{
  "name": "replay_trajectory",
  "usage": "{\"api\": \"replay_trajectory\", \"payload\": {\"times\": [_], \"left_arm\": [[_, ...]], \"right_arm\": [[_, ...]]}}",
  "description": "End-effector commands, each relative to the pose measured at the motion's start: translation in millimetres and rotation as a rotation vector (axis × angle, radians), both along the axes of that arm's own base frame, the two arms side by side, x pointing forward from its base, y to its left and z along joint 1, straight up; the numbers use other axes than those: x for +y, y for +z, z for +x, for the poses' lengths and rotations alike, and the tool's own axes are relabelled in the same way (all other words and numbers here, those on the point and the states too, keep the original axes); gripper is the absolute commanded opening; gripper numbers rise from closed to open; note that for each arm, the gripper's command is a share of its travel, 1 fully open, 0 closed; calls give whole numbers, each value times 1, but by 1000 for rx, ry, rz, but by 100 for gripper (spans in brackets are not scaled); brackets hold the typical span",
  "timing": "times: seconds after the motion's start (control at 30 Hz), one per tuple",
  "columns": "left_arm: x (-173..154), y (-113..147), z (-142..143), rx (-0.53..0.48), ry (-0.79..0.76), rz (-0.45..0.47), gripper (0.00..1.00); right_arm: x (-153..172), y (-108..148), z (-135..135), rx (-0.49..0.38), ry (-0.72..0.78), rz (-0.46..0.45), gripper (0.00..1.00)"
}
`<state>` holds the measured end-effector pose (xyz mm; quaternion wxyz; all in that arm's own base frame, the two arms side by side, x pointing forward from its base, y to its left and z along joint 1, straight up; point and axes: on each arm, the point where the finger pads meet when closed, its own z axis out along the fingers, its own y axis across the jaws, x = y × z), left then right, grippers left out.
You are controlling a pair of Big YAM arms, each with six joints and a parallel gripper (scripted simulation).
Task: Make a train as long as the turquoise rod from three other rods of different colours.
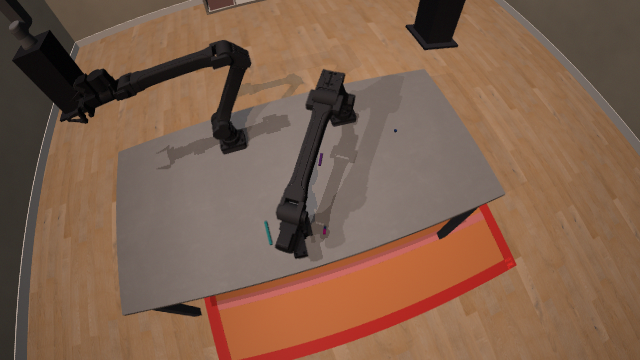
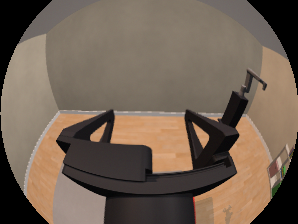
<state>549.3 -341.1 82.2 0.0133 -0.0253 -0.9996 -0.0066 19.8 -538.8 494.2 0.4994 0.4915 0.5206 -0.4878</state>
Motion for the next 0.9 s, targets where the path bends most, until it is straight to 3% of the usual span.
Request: {"api": "replay_trajectory", "payload": {"times": [0.0, 0.57, 0.63, 0.67, 0.87], "left_arm": [[-15, 57, 20, -95, 13, -55, 4], [-12, 59, 22, -98, 13, -56, 4], [5, 59, 34, -121, -49, -64, 4], [27, 35, 21, -68, -100, -36, 4], [81, 33, 28, -68, -302, -33, 4]], "right_arm": [[-6, 6, -3, -18, -9, -25, 100], [-6, 6, -3, -18, -9, -25, 100], [-6, 6, -3, -18, -9, -25, 100], [-6, 6, -3, -18, -9, -25, 100], [-6, 6, -3, -18, -9, -25, 100]]}}
